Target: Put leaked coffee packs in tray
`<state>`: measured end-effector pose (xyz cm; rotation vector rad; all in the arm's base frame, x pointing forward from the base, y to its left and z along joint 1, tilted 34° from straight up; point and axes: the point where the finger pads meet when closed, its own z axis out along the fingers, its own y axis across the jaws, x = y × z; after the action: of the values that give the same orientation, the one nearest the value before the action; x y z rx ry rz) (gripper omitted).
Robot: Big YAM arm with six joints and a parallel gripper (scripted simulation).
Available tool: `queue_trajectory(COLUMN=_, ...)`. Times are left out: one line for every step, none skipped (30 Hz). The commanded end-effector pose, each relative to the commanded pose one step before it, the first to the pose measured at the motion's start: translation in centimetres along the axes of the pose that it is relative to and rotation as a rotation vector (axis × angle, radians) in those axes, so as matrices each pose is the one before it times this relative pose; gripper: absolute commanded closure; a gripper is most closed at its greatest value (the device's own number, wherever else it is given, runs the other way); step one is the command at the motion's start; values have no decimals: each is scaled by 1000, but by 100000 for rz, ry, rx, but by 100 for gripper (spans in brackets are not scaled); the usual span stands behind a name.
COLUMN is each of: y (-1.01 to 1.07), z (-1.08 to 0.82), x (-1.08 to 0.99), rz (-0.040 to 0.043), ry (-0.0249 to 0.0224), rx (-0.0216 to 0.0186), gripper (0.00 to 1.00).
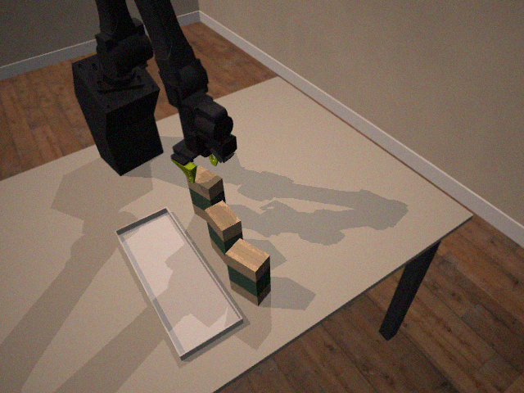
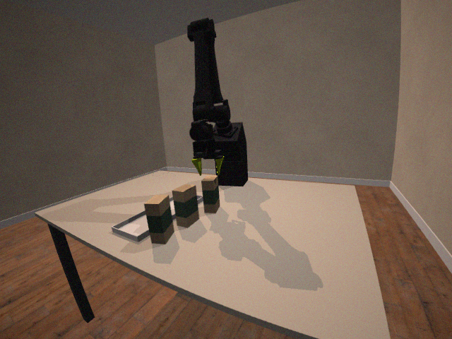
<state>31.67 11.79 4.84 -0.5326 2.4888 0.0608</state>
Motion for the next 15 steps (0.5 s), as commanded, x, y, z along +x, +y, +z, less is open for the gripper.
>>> queue_trajectory(y=-194, z=-194, x=-945, rz=-256, ry=-2836, rx=209, gripper=22)
queue_trajectory(y=0, z=0, x=0, rz=0, ry=0, rx=0, gripper=22)
queue_trajectory(y=-18, z=2, x=-48, rz=77, ry=1, rx=17, gripper=22)
queue_trajectory(y=-17, z=2, x=-43, rz=6, ry=1, rx=20, gripper=22)
queue_trajectory(y=-12, z=1, x=-31, rz=7, ry=1, rx=17, gripper=22)
queue_trajectory(y=-6, z=1, x=-15, rz=18, ry=0, rx=8, gripper=22)
queue_trajectory(y=-1, z=0, x=-3, rz=16, ry=0, rx=2, gripper=22)
queue_trajectory(y=0, z=0, x=0, rz=5, ry=0, rx=1, gripper=22)
queue_trajectory(y=0, z=0, x=0, rz=0, ry=0, rx=0, gripper=22)
queue_trajectory(y=0, z=0, x=0, rz=0, ry=0, rx=0, gripper=22)
queue_trajectory(y=0, z=0, x=0, rz=0, ry=0, rx=0, gripper=22)
queue_trajectory(y=0, z=0, x=0, rz=0, ry=0, rx=0, gripper=22)
queue_trajectory(y=0, z=0, x=0, rz=0, ry=0, rx=0, gripper=22)
queue_trajectory(y=0, z=6, x=1, rz=0, ry=5, rx=0, gripper=22)
queue_trajectory(y=1, z=41, x=8, rz=-2, ry=30, rx=1, gripper=22)
